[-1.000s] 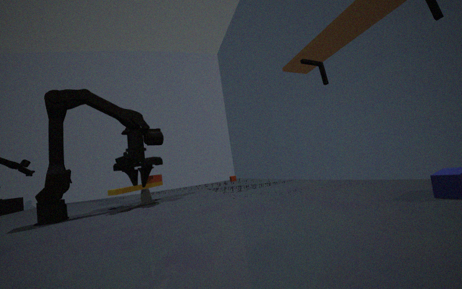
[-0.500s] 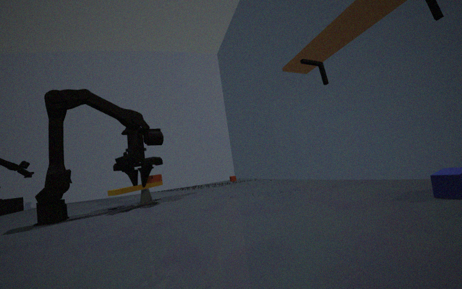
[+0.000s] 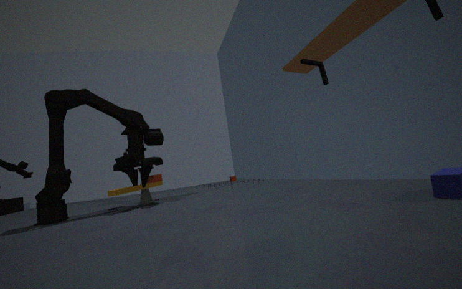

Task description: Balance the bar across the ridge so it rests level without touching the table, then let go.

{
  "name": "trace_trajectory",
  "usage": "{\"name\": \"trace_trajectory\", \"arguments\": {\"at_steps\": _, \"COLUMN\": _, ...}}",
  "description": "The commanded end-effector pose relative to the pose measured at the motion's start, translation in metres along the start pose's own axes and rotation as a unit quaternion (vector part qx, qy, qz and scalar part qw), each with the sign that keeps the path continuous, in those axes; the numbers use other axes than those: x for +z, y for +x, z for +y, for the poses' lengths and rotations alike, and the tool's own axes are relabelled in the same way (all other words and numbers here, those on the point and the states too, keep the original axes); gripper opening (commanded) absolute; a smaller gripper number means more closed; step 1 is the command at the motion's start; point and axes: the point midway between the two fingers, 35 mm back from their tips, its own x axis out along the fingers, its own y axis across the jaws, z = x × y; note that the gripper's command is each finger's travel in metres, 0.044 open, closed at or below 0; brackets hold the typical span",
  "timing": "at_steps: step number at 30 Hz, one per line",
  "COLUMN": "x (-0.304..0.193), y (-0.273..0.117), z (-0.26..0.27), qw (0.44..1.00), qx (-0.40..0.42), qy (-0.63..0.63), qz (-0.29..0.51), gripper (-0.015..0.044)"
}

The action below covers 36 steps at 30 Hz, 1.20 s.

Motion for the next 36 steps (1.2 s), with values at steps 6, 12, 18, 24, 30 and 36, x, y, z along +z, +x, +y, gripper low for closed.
{"name": "trace_trajectory", "arguments": {"at_steps": 6, "x": 0.0, "y": 0.0001, "z": 0.0, "qw": 1.0, "qx": 0.0, "qy": 0.0, "qz": 0.0, "gripper": 0.0168}}
{"name": "trace_trajectory", "arguments": {"at_steps": 12, "x": 0.0, "y": 0.0001, "z": 0.0, "qw": 1.0, "qx": 0.0, "qy": 0.0, "qz": 0.0, "gripper": 0.0169}}
{"name": "trace_trajectory", "arguments": {"at_steps": 18, "x": 0.0, "y": 0.0001, "z": 0.0, "qw": 1.0, "qx": 0.0, "qy": 0.0, "qz": 0.0, "gripper": 0.017}}
{"name": "trace_trajectory", "arguments": {"at_steps": 24, "x": 0.0, "y": 0.0001, "z": 0.0, "qw": 1.0, "qx": 0.0, "qy": 0.0, "qz": 0.0, "gripper": 0.0171}}
{"name": "trace_trajectory", "arguments": {"at_steps": 30, "x": 0.0, "y": 0.0001, "z": 0.0, "qw": 1.0, "qx": 0.0, "qy": 0.0, "qz": 0.0, "gripper": 0.0172}}
{"name": "trace_trajectory", "arguments": {"at_steps": 36, "x": 0.0, "y": 0.0001, "z": 0.0, "qw": 1.0, "qx": 0.0, "qy": 0.0, "qz": 0.0, "gripper": 0.0185}}
